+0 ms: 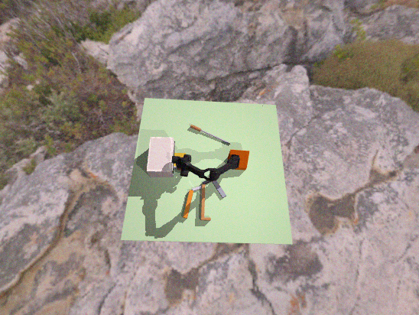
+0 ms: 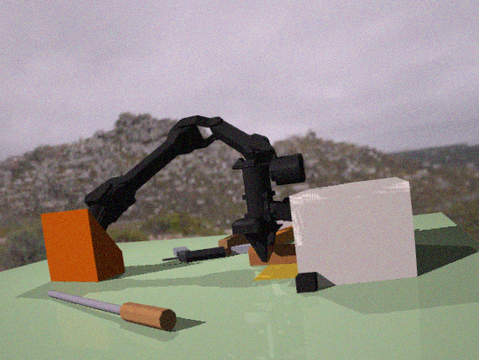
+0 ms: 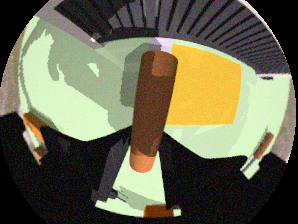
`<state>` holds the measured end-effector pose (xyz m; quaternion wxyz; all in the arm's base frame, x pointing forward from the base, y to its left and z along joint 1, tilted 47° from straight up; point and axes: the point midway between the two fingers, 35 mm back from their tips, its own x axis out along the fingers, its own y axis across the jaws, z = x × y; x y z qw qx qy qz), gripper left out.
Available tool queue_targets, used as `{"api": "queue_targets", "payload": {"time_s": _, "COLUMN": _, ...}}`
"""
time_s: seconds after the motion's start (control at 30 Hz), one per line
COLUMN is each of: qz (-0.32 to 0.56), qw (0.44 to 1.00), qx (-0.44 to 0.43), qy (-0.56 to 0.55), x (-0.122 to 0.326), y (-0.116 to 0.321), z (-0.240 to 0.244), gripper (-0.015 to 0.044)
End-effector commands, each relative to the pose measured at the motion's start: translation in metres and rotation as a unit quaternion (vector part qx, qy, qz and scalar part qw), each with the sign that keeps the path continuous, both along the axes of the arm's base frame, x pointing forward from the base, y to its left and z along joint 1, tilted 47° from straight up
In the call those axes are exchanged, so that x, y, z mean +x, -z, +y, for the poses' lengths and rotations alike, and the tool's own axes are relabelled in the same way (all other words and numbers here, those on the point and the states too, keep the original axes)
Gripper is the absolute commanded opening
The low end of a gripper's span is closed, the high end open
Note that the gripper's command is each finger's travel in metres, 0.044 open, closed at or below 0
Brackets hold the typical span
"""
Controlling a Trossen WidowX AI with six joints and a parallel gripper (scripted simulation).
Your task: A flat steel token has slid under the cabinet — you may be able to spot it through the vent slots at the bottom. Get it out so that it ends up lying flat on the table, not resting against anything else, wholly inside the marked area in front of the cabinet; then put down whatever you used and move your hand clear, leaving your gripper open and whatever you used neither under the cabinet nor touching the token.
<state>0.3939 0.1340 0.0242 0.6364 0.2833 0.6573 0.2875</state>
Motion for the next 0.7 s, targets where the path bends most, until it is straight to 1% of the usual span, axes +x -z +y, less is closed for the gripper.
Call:
{"api": "queue_targets", "payload": {"time_s": 0.0, "qz": 0.002, "qw": 1.000, "qx": -0.005, "qy": 0.001, "x": -0.0005, "y": 0.0077, "z": -0.0058, "gripper": 0.0000}}
{"api": "queue_targets", "payload": {"time_s": 0.67, "qz": 0.002, "qw": 1.000, "qx": -0.005, "qy": 0.001, "x": -0.0026, "y": 0.0120, "z": -0.0099, "gripper": 0.0000}}
